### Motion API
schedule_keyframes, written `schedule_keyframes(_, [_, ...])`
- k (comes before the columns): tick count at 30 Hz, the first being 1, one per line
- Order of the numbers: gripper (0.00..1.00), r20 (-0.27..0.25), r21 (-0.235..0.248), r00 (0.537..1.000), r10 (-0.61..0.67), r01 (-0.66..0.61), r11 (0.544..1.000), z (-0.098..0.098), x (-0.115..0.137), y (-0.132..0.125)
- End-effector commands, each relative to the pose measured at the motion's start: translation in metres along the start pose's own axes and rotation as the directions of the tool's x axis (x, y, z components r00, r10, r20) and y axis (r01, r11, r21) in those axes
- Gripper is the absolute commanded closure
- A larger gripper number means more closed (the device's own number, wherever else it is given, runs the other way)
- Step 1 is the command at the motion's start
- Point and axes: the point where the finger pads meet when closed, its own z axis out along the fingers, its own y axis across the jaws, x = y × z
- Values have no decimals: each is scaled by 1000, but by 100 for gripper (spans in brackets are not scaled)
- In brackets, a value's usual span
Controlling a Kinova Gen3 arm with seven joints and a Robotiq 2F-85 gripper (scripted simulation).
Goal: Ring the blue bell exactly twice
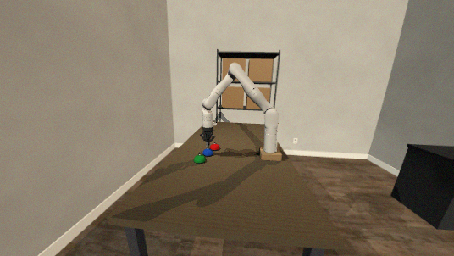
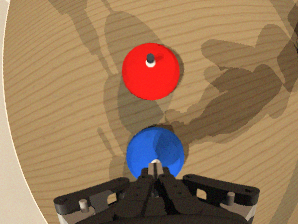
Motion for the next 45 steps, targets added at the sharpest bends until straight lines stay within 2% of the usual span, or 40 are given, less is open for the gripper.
schedule_keyframes(1, [100, -4, -1, 1000, -3, 3, 1000, 3, 1, 1])
schedule_keyframes(37, [100, -5, -1, 1000, -1, 1, 1000, 4, 1, 1])
schedule_keyframes(45, [100, -7, -3, 1000, -1, 1, 1000, 8, 2, 1])
